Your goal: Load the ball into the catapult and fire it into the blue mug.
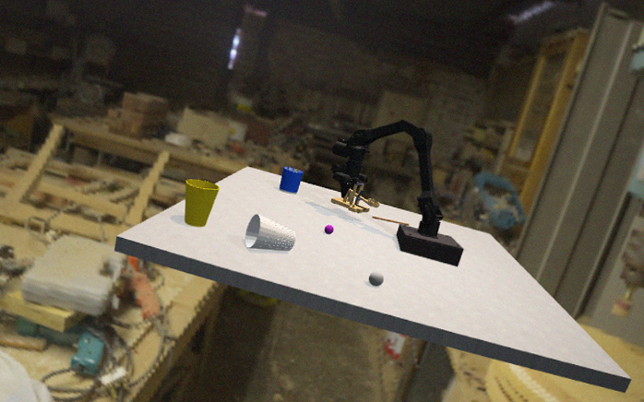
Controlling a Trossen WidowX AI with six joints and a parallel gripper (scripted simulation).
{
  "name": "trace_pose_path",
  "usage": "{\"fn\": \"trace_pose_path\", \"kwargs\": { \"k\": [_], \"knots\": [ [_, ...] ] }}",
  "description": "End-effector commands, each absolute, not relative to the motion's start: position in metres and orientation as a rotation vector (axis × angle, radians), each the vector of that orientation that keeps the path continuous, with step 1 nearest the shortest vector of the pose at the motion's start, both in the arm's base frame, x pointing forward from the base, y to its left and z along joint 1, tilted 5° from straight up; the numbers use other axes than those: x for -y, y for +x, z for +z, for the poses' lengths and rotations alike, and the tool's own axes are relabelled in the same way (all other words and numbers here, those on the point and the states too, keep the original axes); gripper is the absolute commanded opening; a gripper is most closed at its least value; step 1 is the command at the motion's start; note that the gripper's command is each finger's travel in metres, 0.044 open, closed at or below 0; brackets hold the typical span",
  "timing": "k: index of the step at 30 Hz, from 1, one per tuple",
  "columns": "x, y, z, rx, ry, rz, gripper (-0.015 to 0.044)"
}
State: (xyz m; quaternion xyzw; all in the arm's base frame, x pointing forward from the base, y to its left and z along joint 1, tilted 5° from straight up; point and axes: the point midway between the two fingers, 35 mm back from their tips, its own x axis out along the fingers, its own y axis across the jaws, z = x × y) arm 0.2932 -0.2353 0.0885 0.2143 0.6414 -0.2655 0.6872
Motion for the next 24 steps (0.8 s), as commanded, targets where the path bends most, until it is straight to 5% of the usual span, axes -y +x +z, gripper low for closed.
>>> {"fn": "trace_pose_path", "kwargs": {
  "k": [1,24],
  "knots": [
    [0.237,0.296,0.092,-1.422,0.467,-0.592,0.0],
    [0.241,0.299,0.055,-1.422,0.467,-0.591,0.0]
  ]
}}
